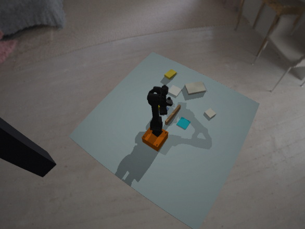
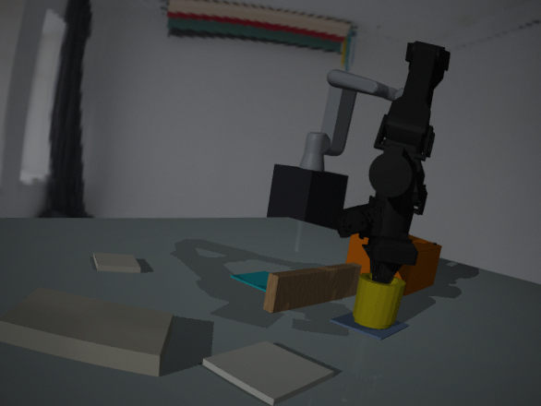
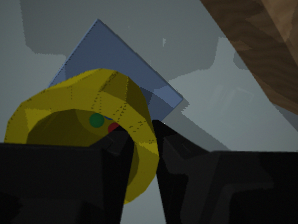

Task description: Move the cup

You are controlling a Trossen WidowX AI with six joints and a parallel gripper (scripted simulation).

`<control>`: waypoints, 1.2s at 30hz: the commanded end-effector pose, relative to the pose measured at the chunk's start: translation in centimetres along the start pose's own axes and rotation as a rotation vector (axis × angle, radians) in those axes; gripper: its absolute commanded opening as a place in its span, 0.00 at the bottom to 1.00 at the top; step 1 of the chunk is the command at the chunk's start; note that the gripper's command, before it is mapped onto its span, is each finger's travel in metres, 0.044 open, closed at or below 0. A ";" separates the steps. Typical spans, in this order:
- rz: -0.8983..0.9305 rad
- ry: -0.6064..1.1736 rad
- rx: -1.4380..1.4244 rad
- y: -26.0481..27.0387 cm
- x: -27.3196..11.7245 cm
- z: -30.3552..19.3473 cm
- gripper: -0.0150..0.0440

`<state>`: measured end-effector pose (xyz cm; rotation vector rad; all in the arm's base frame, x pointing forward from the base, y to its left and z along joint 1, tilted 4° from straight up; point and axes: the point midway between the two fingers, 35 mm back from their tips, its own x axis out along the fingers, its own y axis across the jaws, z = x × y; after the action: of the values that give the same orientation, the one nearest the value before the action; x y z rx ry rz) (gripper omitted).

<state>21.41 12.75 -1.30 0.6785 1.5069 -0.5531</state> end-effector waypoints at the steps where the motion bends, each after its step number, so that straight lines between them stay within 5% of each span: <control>1: 0.001 0.000 0.000 0.1 -0.6 0.0 0.25; 20: -0.002 0.006 0.003 0.1 -8.0 0.3 0.25; 36: -0.006 0.000 0.007 -0.1 -7.8 0.4 0.25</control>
<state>21.58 11.71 6.55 0.6787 1.5090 -0.5623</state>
